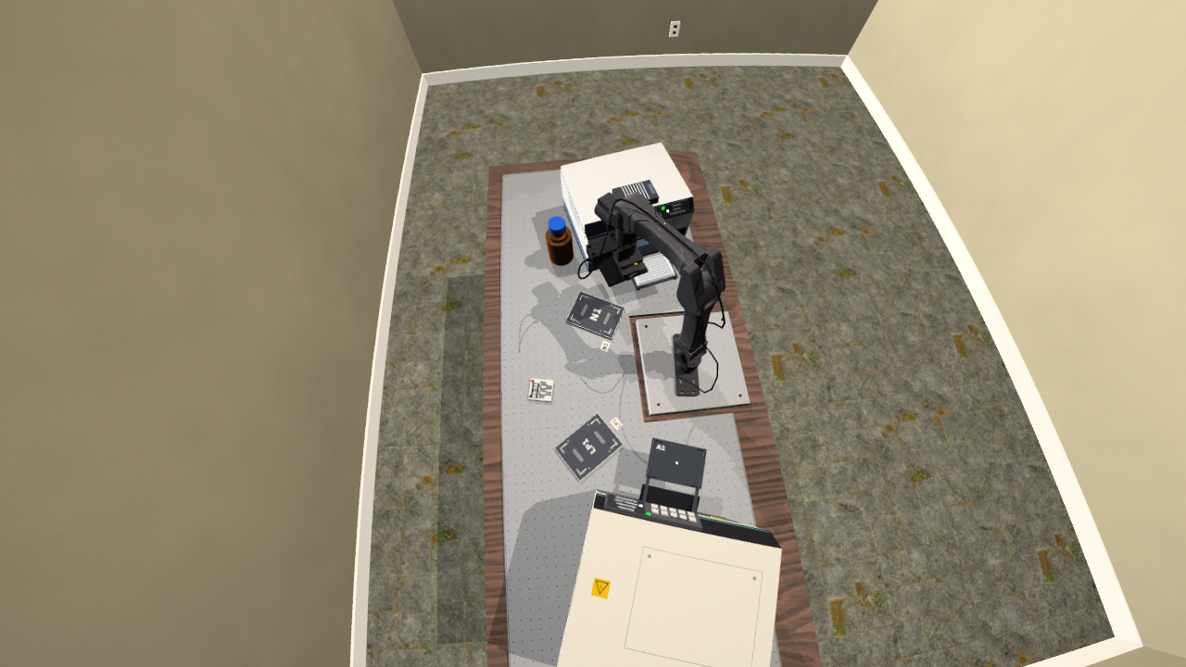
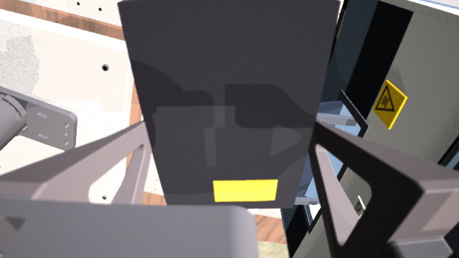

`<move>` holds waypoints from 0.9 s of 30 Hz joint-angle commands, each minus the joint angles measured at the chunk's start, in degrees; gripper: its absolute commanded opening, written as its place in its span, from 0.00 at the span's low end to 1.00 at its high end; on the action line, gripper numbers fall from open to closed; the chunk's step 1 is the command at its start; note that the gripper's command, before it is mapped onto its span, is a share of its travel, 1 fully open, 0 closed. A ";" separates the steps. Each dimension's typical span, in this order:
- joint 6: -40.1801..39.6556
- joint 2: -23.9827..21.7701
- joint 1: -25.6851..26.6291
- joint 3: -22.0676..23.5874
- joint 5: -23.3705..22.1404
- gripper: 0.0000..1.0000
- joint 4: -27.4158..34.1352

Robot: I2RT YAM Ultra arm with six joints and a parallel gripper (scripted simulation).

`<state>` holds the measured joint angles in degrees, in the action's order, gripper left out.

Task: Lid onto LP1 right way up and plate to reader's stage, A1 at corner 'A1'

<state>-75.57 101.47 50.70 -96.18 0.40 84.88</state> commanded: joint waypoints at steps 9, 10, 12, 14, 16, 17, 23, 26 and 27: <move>4.40 0.33 -4.61 -1.98 -0.59 0.85 -1.03; 4.87 0.77 -5.08 -1.98 -0.58 0.85 -1.24; 5.80 1.31 -6.01 -2.00 -0.55 0.85 -1.32; 6.70 1.17 -6.92 -2.09 -0.55 0.85 -1.35; 7.59 0.82 -7.82 -2.20 -0.55 0.85 -1.23; 8.06 1.21 -8.28 -2.24 -0.52 0.85 -1.21; 8.99 -0.02 -10.09 -2.30 -0.61 0.85 -0.97; 10.35 1.23 -11.47 -2.39 -0.59 0.85 -1.35; 10.82 1.79 -11.94 -2.42 -0.57 0.85 -1.57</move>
<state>-66.81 103.20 40.32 -96.60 0.40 83.79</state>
